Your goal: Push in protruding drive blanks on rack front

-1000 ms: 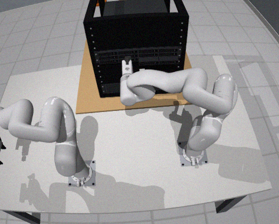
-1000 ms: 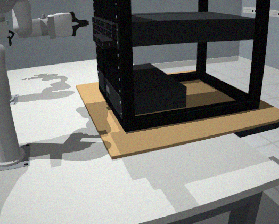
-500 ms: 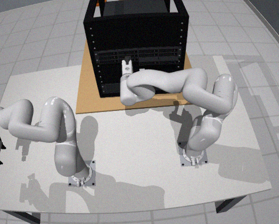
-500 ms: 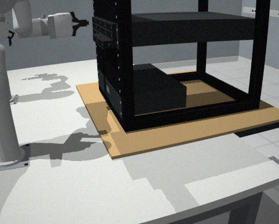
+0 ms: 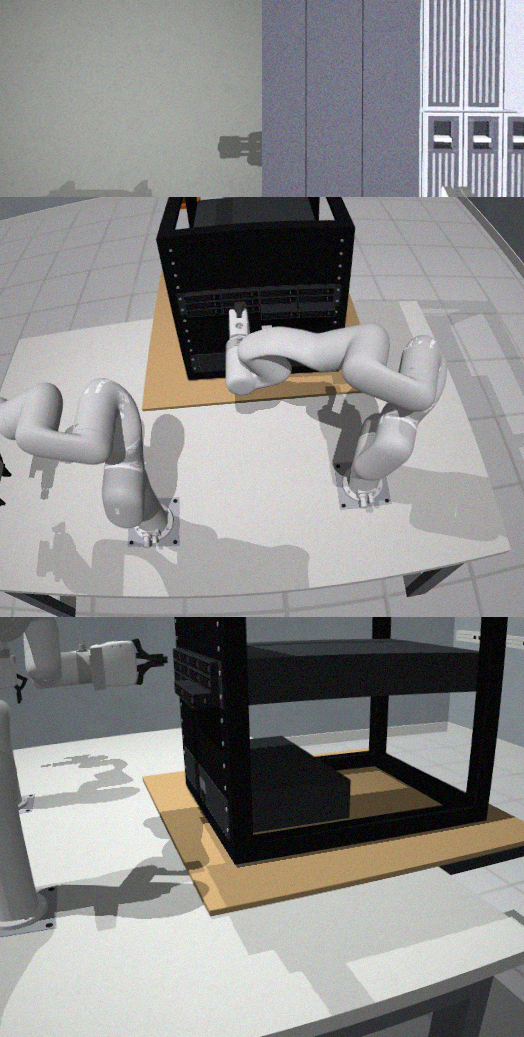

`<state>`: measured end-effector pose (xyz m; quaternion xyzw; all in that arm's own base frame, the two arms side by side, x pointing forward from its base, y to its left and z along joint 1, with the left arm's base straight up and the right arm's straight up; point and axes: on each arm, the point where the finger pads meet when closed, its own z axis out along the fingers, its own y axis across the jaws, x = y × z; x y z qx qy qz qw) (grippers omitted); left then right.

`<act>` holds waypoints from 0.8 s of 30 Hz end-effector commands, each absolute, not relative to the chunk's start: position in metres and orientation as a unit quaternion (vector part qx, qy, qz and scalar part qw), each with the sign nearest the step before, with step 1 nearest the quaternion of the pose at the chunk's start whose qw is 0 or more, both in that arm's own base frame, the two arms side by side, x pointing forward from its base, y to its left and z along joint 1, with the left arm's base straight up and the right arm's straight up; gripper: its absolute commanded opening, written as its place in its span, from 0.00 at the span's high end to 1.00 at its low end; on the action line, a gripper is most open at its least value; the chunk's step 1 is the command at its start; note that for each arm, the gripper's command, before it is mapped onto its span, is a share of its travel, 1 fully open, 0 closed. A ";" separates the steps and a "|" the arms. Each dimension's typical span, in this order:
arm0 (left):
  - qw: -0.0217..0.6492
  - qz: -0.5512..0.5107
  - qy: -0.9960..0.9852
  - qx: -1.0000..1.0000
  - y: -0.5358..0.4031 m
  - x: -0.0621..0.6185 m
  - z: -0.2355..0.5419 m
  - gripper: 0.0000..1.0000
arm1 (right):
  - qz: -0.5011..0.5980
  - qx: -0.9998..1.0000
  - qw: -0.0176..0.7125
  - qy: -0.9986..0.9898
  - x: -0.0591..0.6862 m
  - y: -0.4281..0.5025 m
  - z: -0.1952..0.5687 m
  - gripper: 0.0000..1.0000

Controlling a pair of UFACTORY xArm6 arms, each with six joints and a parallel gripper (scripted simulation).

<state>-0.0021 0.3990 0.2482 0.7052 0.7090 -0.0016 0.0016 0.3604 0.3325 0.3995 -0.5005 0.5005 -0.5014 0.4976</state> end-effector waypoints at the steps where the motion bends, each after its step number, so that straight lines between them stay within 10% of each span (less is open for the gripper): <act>1: 0.000 0.000 0.709 0.705 0.400 -0.002 0.250 0.00 | -0.501 -0.499 0.499 0.501 0.363 0.333 0.402 1.00; 24: 0.000 0.000 0.709 0.705 0.400 -0.002 0.250 0.00 | -0.501 -0.499 0.499 0.501 0.390 0.332 0.401 1.00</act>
